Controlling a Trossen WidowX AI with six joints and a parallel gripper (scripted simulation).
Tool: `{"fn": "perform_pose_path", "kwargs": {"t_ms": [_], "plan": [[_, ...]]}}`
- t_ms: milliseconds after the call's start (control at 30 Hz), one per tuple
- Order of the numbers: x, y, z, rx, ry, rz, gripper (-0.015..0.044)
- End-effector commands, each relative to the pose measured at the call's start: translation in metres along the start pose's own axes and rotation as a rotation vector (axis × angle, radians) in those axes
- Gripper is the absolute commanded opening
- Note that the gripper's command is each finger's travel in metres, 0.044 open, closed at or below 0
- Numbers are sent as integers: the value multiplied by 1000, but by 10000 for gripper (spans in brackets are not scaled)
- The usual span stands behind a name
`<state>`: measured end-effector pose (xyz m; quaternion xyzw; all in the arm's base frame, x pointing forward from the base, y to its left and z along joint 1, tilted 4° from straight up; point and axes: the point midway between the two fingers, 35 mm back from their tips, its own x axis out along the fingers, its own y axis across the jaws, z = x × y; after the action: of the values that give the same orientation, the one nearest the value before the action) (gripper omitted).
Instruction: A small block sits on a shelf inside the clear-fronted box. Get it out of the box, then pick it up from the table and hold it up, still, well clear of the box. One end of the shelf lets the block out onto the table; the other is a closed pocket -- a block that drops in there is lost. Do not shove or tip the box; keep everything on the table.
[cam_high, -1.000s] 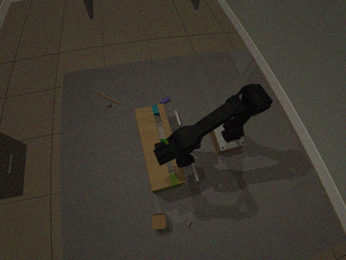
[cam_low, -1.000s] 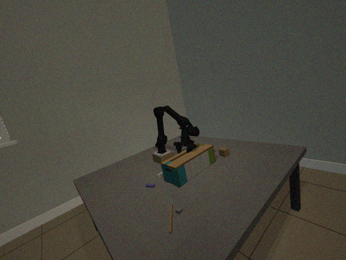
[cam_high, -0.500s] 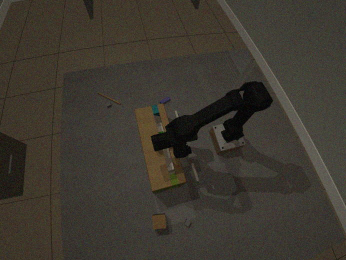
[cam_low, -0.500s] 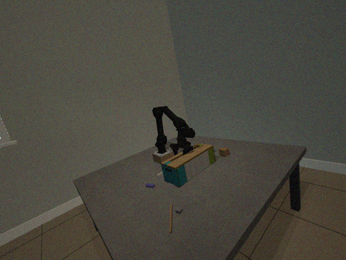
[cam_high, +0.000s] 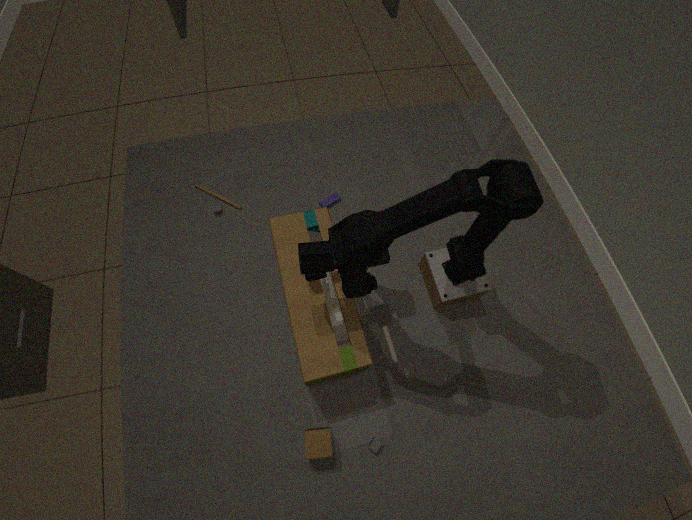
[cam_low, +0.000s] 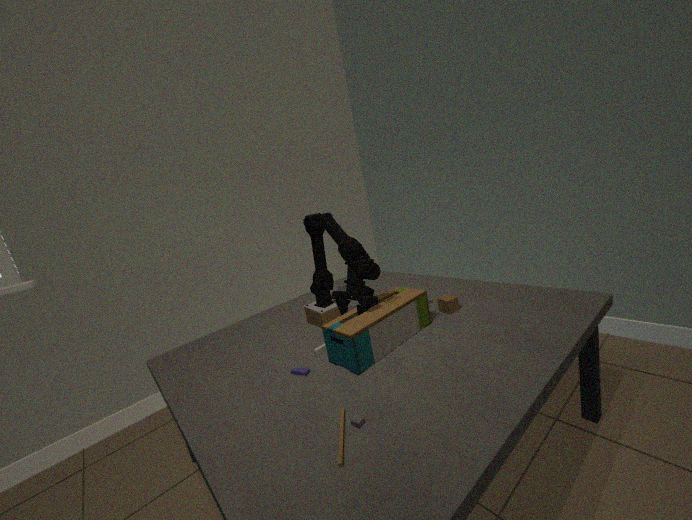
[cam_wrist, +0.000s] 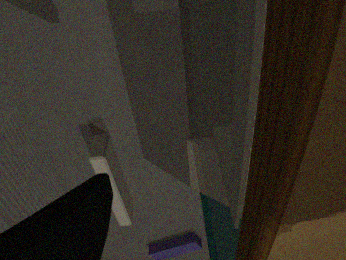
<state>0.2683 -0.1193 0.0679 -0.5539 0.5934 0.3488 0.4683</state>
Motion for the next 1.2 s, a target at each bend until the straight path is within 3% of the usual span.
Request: {"fn": "perform_pose_path", "kwargs": {"t_ms": [0, 800, 1033, 1167], "plan": [[4, 0, -10, -2, 4, 1, 400], [22, 0, -62, -3, 9, 1, 400], [-33, 2, -80, 2, 11, 9, 400], [-41, 3, -82, 3, 12, 10, 400]]}}
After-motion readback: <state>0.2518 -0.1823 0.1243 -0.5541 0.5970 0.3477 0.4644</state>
